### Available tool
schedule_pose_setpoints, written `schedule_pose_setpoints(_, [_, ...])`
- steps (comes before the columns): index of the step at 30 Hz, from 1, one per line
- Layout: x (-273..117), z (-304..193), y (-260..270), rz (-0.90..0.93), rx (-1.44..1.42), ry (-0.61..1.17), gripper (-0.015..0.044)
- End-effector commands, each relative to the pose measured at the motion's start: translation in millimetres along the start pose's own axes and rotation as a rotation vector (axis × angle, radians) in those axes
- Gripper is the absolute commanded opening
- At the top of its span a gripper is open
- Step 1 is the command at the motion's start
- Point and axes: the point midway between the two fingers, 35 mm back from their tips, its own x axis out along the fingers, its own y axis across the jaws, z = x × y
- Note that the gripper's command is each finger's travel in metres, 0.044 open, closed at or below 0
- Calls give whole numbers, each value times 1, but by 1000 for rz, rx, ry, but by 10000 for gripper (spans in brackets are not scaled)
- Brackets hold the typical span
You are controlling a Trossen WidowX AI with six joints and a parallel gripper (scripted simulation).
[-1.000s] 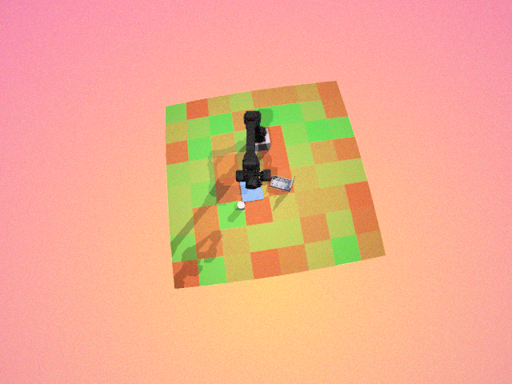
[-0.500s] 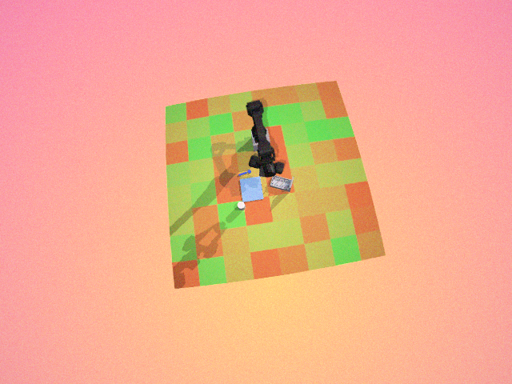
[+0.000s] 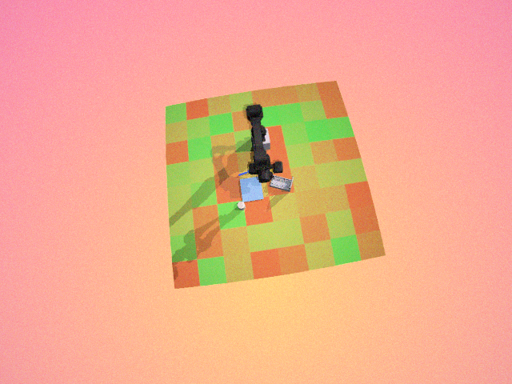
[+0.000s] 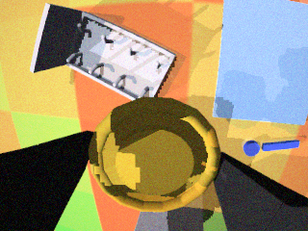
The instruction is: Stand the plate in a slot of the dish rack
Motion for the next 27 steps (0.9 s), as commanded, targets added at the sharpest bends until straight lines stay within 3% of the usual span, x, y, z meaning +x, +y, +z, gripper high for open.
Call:
schedule_pose_setpoints(1, [13, -2, -1, 53, -75, 37, 0])
schedule_pose_setpoints(27, [67, -1, -6, 487, -585, -28, 0])
